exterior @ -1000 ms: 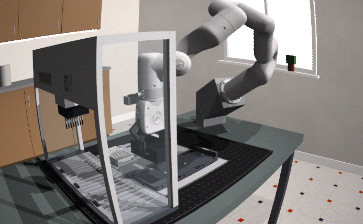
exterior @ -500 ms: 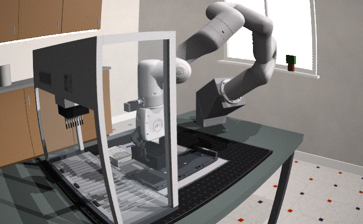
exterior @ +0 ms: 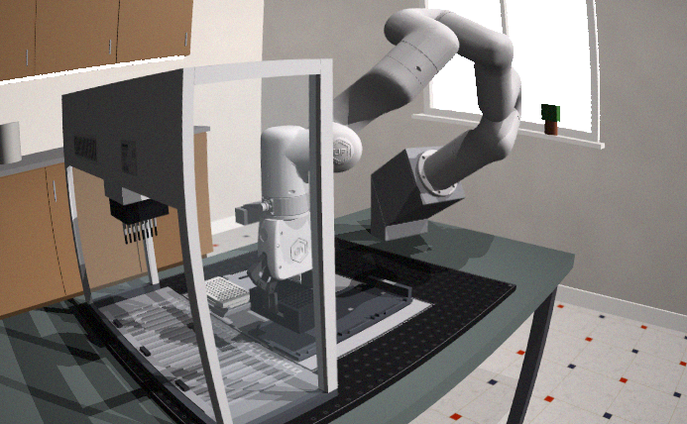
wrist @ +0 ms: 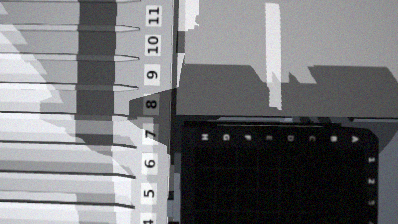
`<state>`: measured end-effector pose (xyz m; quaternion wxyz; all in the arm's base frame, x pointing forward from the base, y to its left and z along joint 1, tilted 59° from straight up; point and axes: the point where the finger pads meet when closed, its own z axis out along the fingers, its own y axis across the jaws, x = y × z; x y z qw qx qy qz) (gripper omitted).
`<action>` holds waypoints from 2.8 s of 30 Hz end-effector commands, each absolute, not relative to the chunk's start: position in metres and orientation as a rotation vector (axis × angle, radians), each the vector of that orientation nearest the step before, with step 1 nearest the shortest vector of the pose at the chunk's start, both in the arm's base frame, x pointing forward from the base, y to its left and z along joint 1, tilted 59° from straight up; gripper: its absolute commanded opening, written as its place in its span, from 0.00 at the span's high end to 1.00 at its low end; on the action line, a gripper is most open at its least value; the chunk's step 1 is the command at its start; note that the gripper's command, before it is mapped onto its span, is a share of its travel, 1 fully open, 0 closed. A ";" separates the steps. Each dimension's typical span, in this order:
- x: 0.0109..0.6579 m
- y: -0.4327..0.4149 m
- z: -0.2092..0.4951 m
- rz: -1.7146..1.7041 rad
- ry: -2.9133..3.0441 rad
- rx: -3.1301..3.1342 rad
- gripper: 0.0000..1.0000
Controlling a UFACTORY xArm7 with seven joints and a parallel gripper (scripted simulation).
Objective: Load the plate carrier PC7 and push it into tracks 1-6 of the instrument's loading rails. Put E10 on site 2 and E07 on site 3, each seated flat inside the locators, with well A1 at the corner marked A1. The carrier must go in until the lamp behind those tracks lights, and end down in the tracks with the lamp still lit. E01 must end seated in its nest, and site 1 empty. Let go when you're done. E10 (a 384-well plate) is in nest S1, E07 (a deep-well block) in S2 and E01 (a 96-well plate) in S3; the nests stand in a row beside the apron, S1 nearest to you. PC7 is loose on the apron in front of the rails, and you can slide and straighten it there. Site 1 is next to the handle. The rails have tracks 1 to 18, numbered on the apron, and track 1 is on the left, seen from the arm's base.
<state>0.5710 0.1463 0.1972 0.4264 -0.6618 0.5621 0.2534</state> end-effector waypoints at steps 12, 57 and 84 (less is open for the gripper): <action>0.576 0.165 0.185 0.629 1.407 -1.652 1.00; 0.578 0.180 0.176 0.629 1.407 -1.652 1.00; 0.579 0.181 0.176 0.629 1.407 -1.652 0.00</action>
